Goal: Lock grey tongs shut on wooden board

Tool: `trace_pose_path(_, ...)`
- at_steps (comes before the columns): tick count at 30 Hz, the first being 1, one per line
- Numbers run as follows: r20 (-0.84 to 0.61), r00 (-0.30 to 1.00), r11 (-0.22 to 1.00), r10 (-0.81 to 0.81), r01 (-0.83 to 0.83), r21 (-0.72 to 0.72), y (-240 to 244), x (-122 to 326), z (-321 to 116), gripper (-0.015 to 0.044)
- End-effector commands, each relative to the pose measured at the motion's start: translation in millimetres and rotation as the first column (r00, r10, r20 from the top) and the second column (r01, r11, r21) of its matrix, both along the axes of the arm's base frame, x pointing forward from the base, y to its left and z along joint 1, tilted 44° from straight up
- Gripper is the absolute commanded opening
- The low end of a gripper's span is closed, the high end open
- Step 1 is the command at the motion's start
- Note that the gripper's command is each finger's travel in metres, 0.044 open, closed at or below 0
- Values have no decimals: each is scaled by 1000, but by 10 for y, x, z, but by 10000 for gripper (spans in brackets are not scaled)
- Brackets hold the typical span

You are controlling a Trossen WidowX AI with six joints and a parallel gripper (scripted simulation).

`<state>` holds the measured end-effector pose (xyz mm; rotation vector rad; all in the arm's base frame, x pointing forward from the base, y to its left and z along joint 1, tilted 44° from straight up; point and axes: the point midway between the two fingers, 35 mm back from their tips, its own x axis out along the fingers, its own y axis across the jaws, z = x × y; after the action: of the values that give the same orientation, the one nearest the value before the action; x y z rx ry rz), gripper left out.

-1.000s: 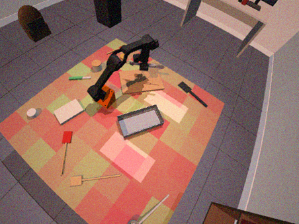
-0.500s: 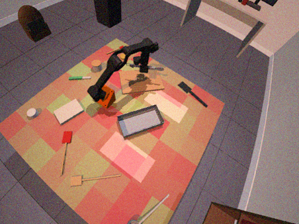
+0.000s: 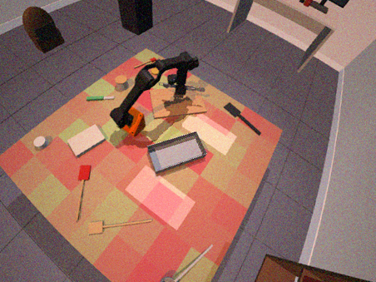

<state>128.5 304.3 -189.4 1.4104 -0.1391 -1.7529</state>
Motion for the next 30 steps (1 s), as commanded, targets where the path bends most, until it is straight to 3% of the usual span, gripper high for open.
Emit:
trace_pose_path(1,1,1000,1000,5,-5,2,-41,7,-47,-150)
trace_pose_path(30,2,1000,1000,5,-5,0,-392,-9,-354,-150)
